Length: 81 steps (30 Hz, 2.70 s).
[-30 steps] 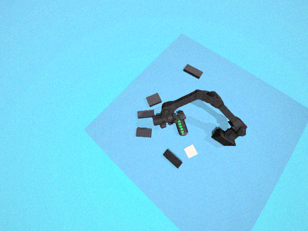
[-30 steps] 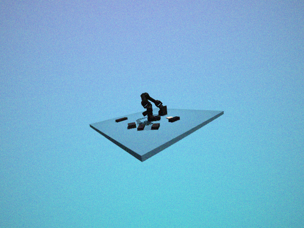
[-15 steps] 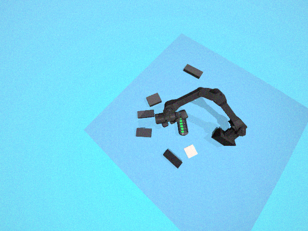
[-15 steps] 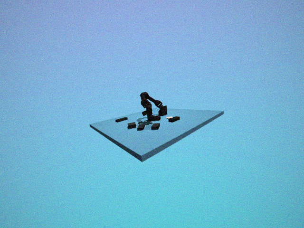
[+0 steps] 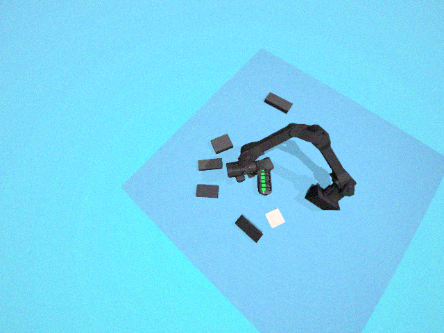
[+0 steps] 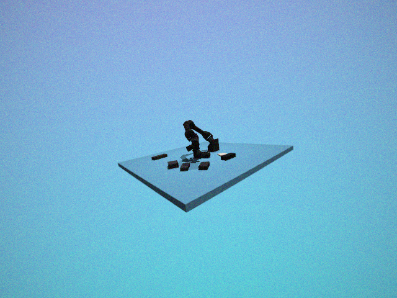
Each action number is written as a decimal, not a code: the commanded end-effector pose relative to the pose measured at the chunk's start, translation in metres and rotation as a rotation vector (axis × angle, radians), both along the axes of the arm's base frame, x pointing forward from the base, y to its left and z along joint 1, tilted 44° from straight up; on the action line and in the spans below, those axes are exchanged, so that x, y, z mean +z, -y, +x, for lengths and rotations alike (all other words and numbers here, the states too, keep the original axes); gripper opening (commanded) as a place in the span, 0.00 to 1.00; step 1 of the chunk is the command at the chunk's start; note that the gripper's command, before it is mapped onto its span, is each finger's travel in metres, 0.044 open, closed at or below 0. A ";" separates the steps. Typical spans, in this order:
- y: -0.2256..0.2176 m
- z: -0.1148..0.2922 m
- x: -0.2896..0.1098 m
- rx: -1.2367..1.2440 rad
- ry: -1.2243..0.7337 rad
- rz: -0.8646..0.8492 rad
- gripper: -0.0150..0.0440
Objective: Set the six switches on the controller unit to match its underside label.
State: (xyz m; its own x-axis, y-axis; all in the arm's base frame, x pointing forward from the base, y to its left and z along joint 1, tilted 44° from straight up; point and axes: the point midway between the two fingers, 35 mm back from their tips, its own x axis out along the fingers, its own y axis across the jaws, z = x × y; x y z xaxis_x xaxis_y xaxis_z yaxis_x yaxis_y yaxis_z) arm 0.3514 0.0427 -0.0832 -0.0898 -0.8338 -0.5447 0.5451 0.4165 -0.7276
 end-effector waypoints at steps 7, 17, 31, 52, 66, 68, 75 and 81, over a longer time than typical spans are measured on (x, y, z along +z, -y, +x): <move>0.012 -0.011 0.001 -0.010 -0.032 -0.013 0.25; 0.016 -0.016 0.005 -0.010 -0.032 -0.013 0.25; -0.028 0.010 0.005 0.015 -0.018 0.004 0.25; -0.077 -0.010 0.010 0.018 0.145 0.085 0.25; -0.075 -0.061 0.016 -0.004 0.345 0.202 0.25; -0.073 -0.069 0.017 -0.008 0.372 0.220 0.25; -0.063 -0.099 0.019 -0.024 0.462 0.288 0.25; -0.052 -0.126 0.020 -0.041 0.535 0.351 0.25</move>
